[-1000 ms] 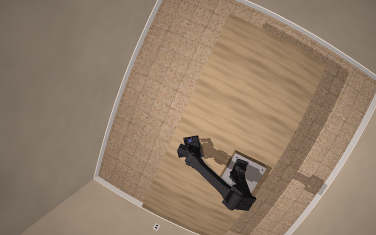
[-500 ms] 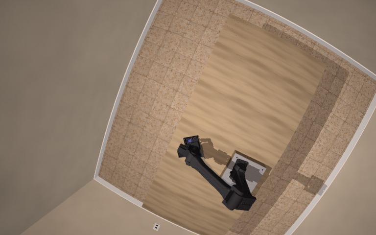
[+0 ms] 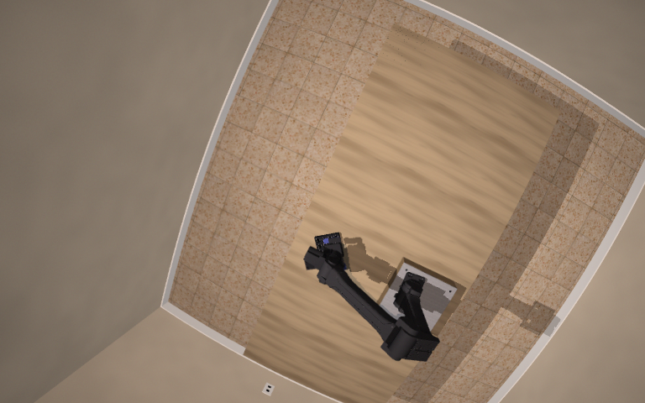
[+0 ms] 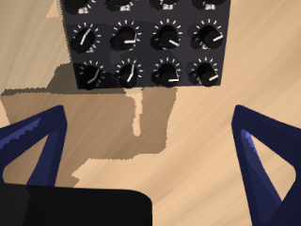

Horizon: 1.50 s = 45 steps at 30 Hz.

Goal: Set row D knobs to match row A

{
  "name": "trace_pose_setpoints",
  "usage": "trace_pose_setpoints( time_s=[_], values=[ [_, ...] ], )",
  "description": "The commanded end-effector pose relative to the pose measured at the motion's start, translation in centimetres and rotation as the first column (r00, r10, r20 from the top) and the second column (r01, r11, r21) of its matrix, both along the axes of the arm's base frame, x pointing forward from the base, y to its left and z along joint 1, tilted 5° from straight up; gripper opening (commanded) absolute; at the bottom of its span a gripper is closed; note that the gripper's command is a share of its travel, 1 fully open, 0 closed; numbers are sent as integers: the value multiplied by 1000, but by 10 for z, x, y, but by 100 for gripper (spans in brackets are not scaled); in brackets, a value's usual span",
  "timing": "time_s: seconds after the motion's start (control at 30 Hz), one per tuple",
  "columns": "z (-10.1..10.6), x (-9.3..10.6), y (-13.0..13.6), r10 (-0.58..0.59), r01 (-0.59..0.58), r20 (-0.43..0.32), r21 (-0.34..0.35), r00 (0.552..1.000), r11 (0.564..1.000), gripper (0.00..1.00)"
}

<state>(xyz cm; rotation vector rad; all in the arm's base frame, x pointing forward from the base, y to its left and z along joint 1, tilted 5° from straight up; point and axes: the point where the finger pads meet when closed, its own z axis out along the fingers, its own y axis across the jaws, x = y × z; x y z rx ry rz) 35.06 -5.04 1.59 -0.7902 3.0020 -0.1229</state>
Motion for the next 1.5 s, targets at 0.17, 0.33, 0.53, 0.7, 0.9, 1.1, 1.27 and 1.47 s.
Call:
trace_pose_setpoints(
  time_s=[0.17,0.33,0.53,0.7,0.9,1.1,1.27,1.47],
  values=[
    [13,8,-4,-228,227,37,19,973,974,100],
    [23,23,-6,-335,334,69,34,940,942,100],
    [25,24,-6,-458,455,73,51,886,889,100],
    [27,24,-8,-543,539,75,63,836,840,100],
    [29,26,-9,-652,647,74,81,755,759,100],
    [31,27,-9,-747,741,71,97,661,665,100],
    [32,27,-11,-809,801,69,109,584,588,100],
    [34,28,-11,-880,871,62,125,470,474,100]
  ],
)
